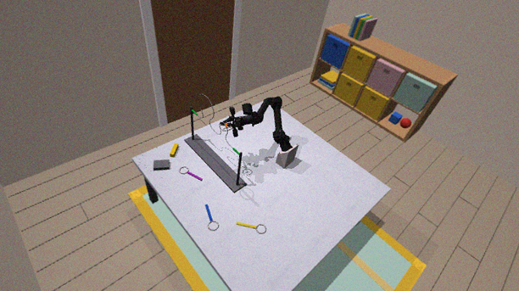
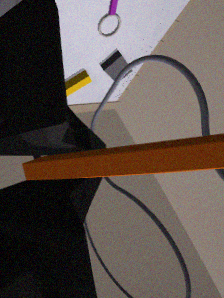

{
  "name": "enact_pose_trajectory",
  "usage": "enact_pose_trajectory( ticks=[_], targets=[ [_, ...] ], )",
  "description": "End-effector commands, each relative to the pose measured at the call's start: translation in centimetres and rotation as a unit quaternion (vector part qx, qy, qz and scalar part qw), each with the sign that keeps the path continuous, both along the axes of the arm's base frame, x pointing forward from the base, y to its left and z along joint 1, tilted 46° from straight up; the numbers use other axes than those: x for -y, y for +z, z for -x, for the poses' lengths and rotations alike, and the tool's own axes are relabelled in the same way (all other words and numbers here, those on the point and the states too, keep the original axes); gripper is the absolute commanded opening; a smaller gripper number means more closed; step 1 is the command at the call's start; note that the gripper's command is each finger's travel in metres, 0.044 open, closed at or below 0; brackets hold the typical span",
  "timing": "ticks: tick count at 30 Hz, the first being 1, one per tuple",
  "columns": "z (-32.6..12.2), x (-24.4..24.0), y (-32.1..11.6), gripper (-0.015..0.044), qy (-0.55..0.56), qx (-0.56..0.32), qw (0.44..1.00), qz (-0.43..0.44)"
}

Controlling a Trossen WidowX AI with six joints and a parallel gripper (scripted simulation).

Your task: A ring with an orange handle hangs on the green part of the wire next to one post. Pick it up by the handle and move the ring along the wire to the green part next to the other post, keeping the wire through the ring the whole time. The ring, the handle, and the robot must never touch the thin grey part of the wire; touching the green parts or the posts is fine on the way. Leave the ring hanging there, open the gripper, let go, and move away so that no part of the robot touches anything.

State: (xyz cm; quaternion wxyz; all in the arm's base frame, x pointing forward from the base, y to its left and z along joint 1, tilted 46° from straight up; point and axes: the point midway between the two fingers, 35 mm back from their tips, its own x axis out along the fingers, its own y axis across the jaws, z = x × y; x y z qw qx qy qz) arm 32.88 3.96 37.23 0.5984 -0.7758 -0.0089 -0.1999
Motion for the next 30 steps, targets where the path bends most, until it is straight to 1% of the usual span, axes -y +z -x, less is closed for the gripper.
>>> enact_pose_trajectory(
  ticks=[1, 14, 30],
  targets=[
    [0.1, -0.2, 0.5, -0.0150, -0.004, 0.010, 0.999, 0.048],
    [0.5, -1.3, 2.5, -0.0150, -0.016, 0.045, 0.978, 0.201],
    [1.0, -3.0, 4.2, -0.0150, -0.029, 0.084, 0.926, 0.367]
  ],
)
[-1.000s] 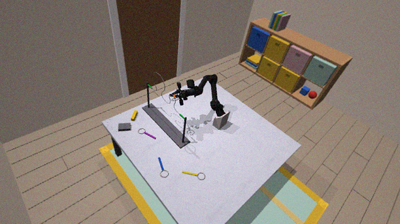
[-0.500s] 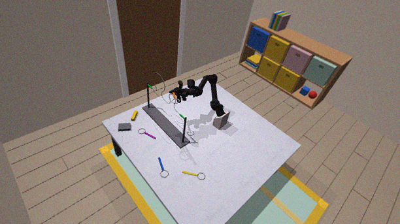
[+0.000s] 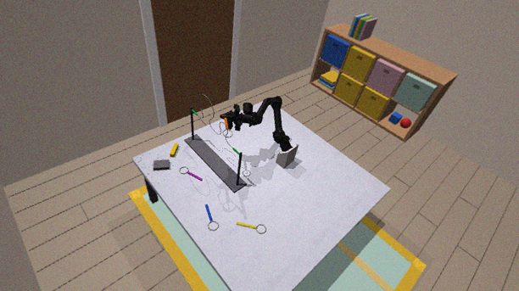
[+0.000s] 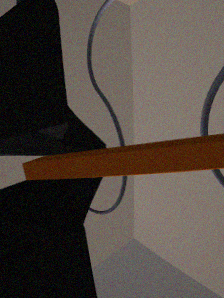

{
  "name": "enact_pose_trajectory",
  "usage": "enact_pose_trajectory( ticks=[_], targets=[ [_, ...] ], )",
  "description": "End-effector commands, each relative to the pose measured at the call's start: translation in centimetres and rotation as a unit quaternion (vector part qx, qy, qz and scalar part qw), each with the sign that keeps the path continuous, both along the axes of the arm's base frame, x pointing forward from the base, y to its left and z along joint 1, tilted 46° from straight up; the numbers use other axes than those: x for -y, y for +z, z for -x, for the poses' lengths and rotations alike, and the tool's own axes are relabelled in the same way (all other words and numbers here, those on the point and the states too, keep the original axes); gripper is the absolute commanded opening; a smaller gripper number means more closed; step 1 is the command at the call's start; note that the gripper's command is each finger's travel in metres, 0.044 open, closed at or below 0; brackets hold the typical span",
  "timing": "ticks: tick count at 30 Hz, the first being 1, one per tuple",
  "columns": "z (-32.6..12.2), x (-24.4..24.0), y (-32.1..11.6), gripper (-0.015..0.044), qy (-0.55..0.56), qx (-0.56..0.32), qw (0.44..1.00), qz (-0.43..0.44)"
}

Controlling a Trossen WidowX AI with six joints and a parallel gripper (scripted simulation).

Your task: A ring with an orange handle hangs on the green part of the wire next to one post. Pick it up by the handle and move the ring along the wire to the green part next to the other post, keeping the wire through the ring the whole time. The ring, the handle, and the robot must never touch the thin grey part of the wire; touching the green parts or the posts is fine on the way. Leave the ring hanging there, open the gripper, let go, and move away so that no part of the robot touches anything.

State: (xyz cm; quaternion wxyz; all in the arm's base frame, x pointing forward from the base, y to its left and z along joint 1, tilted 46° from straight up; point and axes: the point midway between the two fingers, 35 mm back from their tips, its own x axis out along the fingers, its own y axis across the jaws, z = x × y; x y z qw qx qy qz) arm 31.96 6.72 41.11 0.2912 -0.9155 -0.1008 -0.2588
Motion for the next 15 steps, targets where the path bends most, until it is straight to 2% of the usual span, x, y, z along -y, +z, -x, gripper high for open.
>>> enact_pose_trajectory(
  ticks=[1, 8, 15],
  targets=[
    [0.14, -0.37, 0.35, -0.0150, -0.003, 0.011, 0.999, 0.037],
    [0.23, -0.66, 0.60, -0.0150, -0.007, 0.022, 0.996, 0.086],
    [0.14, -0.23, 0.58, -0.0150, -0.008, 0.026, 0.995, 0.097]
  ],
)
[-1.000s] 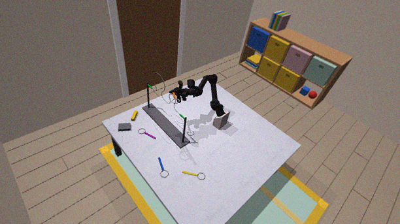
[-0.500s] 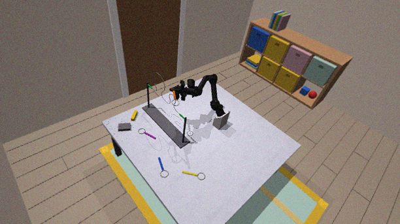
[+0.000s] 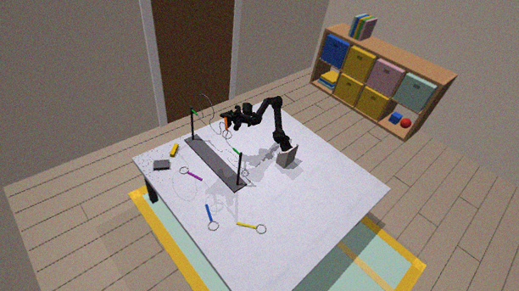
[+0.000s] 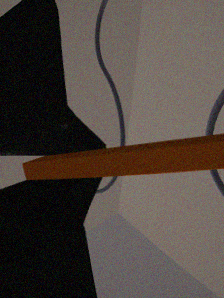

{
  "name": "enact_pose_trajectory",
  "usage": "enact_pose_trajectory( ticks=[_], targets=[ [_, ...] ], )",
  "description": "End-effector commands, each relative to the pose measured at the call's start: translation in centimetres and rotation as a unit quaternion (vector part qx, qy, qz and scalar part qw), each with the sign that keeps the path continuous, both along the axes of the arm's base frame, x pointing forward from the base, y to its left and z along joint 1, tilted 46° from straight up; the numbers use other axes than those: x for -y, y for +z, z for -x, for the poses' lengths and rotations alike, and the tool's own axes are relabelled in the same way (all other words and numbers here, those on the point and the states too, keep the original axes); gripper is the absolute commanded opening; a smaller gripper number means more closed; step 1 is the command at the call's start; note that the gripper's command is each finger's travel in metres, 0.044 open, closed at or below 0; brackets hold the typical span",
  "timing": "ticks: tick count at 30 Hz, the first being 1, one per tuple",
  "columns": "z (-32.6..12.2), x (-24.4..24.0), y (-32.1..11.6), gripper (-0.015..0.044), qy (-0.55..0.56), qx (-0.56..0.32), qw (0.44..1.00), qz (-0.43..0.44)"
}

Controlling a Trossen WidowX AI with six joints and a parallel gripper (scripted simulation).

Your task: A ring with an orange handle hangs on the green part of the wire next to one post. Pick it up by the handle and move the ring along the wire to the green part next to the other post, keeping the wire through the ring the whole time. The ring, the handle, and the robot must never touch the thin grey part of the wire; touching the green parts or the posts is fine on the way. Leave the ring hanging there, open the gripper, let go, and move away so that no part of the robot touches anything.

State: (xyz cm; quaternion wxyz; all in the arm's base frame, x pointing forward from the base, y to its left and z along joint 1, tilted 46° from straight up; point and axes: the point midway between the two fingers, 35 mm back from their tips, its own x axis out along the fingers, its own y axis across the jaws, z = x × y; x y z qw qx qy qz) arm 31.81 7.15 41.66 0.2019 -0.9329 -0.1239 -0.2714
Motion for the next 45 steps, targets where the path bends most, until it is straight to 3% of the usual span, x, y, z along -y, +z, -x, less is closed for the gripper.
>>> enact_pose_trajectory(
  ticks=[1, 12, 23, 45],
  targets=[
    [0.0, 0.3, 0.0, -0.0150, 0.000, 0.003, 1.000, 0.004],
    [-0.6, 2.5, -0.9, -0.0150, 0.004, -0.009, 0.999, -0.053],
    [-1.4, 5.4, -3.0, -0.0150, 0.012, -0.034, 0.985, -0.166],
    [-3.6, 9.6, -9.5, -0.0150, 0.051, -0.106, 0.908, -0.401]
  ],
)
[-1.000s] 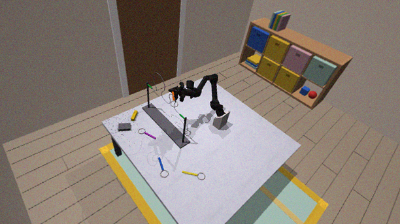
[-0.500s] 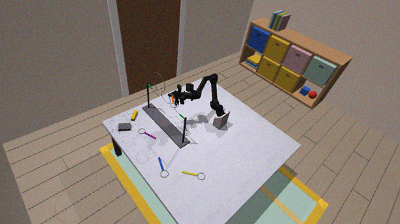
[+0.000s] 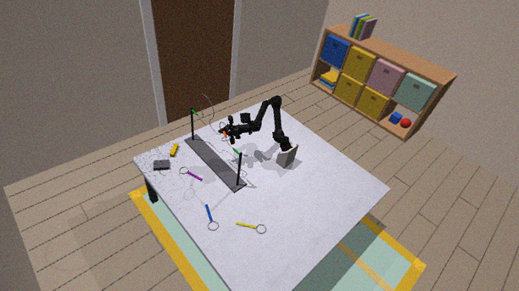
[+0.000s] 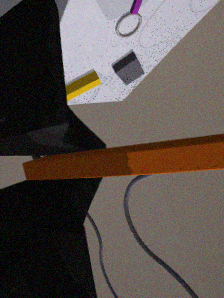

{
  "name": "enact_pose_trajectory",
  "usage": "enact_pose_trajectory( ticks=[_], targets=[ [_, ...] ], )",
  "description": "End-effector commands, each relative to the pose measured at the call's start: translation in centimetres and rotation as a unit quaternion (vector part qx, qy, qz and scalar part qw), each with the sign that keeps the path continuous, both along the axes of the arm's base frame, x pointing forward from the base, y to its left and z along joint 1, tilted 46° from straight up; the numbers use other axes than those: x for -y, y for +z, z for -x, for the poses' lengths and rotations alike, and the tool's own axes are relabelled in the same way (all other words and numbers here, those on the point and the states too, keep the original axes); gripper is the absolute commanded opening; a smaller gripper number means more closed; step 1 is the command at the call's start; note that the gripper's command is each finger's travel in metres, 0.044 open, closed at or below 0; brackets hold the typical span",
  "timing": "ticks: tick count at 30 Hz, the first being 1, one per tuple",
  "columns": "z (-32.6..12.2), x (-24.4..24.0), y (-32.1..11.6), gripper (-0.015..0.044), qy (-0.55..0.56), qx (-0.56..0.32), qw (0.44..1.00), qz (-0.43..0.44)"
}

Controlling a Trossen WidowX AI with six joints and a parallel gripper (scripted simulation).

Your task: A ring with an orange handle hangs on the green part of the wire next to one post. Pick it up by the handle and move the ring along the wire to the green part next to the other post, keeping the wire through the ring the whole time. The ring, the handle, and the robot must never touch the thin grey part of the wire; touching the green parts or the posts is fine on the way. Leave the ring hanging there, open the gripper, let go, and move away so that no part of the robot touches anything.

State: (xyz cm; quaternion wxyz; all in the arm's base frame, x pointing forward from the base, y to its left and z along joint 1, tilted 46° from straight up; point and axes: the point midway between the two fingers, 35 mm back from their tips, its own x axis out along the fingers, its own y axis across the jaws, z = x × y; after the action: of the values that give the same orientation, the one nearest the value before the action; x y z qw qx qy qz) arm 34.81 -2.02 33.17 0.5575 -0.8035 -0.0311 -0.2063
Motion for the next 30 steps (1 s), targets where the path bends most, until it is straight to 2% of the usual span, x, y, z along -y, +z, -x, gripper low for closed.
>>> enact_pose_trajectory(
  ticks=[1, 15, 30],
  targets=[
    [-0.8, 0.6, -1.4, -0.0150, 0.023, -0.019, 0.999, -0.043],
    [-1.6, 1.2, -6.8, -0.0150, 0.046, -0.056, 0.975, -0.210],
    [-1.7, -0.2, -12.4, -0.0150, 0.060, -0.089, 0.921, -0.375]
  ],
)
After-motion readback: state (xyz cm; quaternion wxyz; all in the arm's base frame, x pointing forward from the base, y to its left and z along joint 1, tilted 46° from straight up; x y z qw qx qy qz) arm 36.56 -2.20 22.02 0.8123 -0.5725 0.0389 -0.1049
